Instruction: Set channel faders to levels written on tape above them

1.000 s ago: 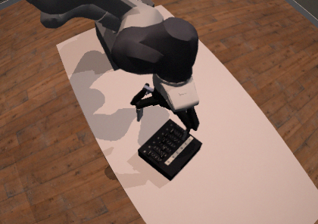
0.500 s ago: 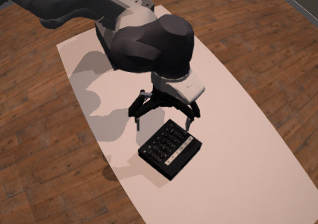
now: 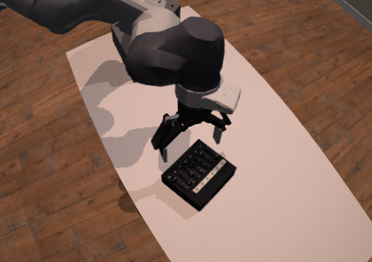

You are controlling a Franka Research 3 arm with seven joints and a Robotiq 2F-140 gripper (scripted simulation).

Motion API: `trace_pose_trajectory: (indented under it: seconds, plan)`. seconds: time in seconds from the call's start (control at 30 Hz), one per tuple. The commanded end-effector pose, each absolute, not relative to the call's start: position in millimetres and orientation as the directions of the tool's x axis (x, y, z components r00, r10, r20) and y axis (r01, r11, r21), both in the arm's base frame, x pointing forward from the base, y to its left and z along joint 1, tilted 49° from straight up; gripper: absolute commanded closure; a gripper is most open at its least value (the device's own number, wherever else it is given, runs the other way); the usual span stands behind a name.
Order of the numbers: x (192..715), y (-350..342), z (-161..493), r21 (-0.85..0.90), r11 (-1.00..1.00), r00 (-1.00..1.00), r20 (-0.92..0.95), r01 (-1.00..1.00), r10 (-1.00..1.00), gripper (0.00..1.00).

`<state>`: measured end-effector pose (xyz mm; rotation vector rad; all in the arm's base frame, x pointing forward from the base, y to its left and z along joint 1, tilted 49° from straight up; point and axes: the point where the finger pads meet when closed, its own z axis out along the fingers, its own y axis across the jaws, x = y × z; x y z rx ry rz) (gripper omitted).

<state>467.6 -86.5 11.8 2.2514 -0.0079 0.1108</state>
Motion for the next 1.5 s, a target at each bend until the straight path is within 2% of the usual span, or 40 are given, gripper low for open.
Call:
trace_pose_trajectory:
  seconds: [0.0, 0.4, 1.1, 1.2, 1.33, 1.4, 1.47]
  plan:
    - [468, -88, 14, 0.761, -0.606, 0.972, -0.154, 0.231, 0.177, 0.0]
    - [468, -88, 14, 0.68, -0.541, 0.869, -0.384, 0.495, 0.312, 0.0]
    - [468, -88, 14, 0.681, -0.541, 0.87, -0.383, 0.494, 0.311, 0.0]
    - [469, -87, 14, 0.705, -0.562, 0.902, -0.335, 0.432, 0.274, 0.0]
    - [475, -80, 18, 0.769, -0.622, 0.988, -0.115, 0.151, 0.099, 0.0]
    - [475, -80, 18, 0.769, -0.622, 0.988, -0.115, 0.151, 0.099, 0.0]
    - [480, -73, 21, 0.771, -0.635, 0.999, -0.03, 0.041, 0.029, 0.0]
